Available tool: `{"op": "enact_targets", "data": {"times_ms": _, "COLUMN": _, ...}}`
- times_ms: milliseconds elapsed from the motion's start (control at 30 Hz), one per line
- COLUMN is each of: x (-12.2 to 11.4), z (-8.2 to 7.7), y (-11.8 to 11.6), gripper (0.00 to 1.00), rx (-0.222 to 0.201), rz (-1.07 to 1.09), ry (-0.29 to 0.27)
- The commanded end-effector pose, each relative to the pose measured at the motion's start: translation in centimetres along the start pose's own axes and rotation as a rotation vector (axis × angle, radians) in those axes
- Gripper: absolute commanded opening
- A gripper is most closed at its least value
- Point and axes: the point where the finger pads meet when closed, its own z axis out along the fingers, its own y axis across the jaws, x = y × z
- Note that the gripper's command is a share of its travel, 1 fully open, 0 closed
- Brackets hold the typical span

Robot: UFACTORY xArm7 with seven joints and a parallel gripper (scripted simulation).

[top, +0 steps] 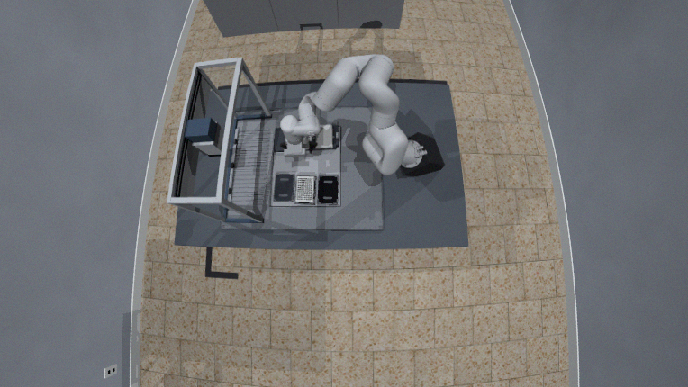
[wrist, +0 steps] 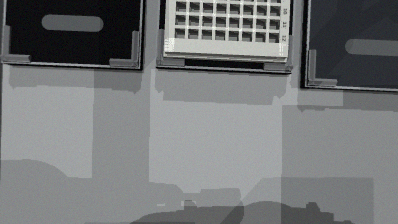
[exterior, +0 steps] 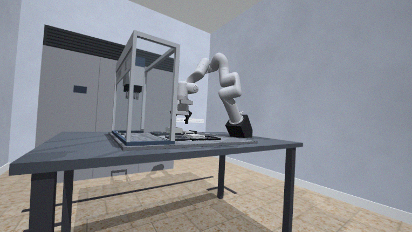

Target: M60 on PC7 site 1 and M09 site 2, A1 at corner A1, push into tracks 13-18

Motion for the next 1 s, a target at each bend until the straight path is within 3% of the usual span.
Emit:
{"op": "enact_targets", "data": {"times_ms": 0, "x": 0.0, "z": 0.5, "y": 0.1, "gripper": 1.00, "rx": -0.004, "rz": 0.000, "ry": 0.000}}
{"op": "enact_targets", "data": {"times_ms": 967, "x": 0.0, "z": 4.8, "y": 0.1, "gripper": 1.00, "rx": -0.004, "rz": 0.000, "ry": 0.000}}
